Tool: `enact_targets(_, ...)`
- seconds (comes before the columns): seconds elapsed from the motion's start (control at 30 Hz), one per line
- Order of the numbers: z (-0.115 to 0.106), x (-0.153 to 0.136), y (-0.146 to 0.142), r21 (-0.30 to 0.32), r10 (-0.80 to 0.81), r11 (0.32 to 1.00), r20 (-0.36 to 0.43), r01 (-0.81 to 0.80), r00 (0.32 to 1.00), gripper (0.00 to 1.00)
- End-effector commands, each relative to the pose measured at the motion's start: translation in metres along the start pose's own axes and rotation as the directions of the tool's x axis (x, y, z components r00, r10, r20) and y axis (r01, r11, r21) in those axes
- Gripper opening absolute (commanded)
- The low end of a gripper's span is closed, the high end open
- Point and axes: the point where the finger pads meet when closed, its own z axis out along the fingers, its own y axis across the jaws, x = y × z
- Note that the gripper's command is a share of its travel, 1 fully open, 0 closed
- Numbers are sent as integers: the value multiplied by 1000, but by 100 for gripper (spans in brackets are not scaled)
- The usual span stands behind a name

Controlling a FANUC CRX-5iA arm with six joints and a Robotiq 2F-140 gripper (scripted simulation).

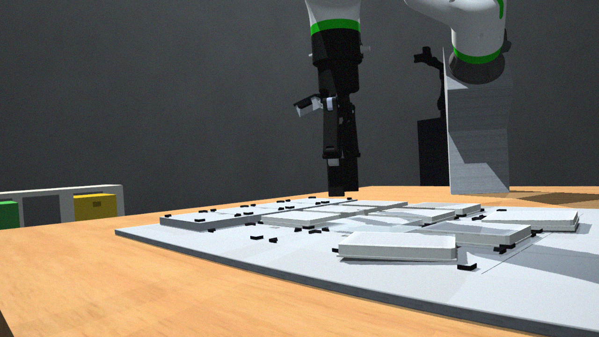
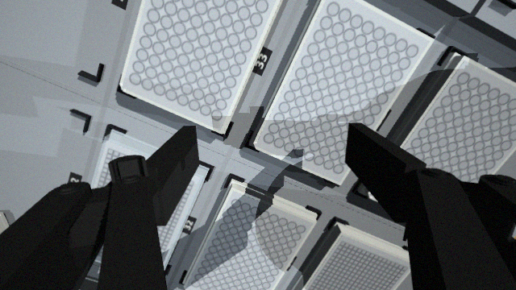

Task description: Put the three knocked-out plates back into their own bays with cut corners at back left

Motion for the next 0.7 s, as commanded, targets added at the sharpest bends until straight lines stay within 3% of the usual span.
enact_targets(0.0, 0, -2, -5, 1, -18, 1000, -2, 18, 1000, 70)
enact_targets(0.67, -1, -34, -70, 1, -18, 1000, -2, 18, 1000, 70)
